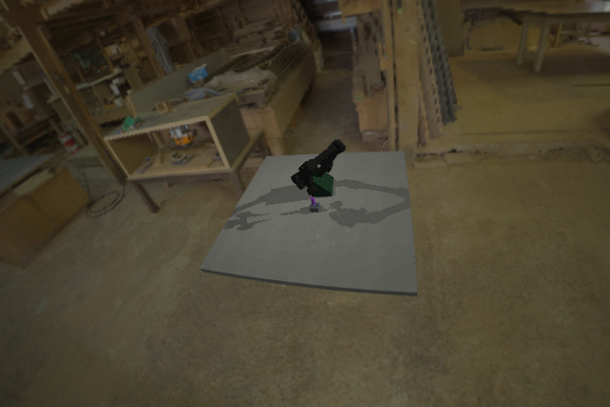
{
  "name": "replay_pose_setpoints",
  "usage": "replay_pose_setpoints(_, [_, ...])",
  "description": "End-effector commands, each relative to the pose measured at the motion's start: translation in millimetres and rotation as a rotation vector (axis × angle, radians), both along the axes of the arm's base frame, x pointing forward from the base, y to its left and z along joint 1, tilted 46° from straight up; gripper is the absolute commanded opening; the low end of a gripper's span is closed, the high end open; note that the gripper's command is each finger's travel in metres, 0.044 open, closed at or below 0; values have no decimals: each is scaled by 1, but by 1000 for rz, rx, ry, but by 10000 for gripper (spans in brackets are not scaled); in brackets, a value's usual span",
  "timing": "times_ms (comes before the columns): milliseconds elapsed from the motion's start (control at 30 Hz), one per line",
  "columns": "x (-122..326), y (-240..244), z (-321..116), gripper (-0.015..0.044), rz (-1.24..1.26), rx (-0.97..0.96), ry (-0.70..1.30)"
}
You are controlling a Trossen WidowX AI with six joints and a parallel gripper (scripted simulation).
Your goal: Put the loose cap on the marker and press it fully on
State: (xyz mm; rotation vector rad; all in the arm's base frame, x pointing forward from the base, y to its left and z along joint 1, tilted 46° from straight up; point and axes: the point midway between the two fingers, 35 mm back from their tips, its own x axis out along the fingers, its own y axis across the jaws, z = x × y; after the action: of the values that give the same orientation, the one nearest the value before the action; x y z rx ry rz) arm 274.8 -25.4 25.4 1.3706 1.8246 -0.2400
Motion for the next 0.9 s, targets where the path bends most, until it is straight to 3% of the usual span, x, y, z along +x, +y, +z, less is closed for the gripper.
replay_pose_setpoints(0, [-1,1,-3,178,306,29,-307])
replay_pose_setpoints(233, [-1,4,-6,0,734,74,-743])
replay_pose_setpoints(867, [-1,7,-10,0,744,75,-755])
